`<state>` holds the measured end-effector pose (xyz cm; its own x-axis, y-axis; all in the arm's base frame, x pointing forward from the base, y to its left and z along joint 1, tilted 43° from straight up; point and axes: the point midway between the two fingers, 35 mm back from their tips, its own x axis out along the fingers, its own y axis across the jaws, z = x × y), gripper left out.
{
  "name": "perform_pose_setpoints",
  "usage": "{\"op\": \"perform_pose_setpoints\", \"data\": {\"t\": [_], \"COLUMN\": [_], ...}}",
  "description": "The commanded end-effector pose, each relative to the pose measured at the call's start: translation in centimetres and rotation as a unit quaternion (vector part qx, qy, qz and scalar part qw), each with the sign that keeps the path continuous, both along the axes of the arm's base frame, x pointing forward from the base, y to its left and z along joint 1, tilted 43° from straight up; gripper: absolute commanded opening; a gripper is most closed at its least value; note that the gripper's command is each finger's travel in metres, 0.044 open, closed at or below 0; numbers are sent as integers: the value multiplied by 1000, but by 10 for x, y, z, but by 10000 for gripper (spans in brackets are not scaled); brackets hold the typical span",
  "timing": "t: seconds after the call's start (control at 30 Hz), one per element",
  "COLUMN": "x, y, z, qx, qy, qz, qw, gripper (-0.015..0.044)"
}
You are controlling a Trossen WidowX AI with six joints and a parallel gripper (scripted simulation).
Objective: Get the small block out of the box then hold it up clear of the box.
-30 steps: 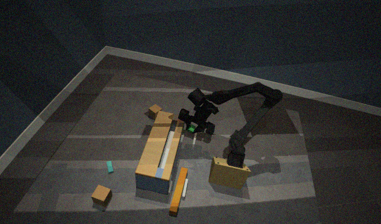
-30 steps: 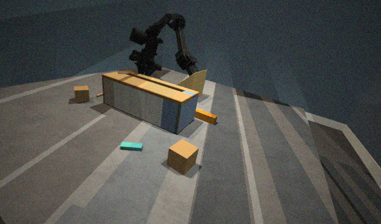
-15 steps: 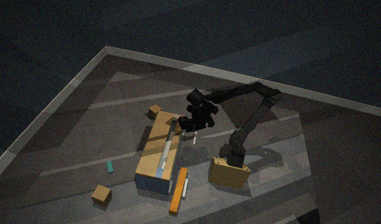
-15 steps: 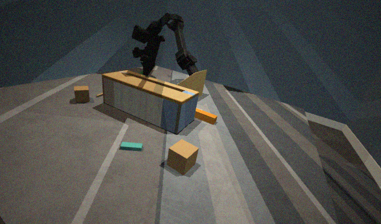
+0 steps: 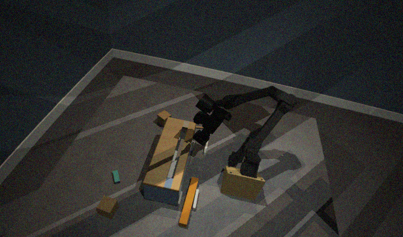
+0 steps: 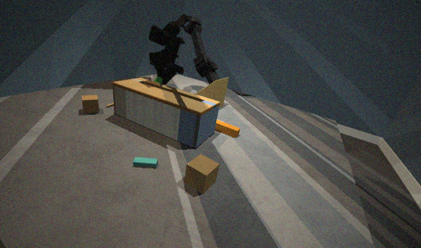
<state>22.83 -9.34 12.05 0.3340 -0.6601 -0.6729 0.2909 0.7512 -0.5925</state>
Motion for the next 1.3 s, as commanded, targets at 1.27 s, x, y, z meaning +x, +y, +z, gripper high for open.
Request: {"op": "perform_pose_setpoints", "data": {"t": [1.27], "x": [-4], "y": [35], "z": [14], "qx": [-311], "qy": [528], "qz": [486], "qw": [622], "gripper": [0]}}
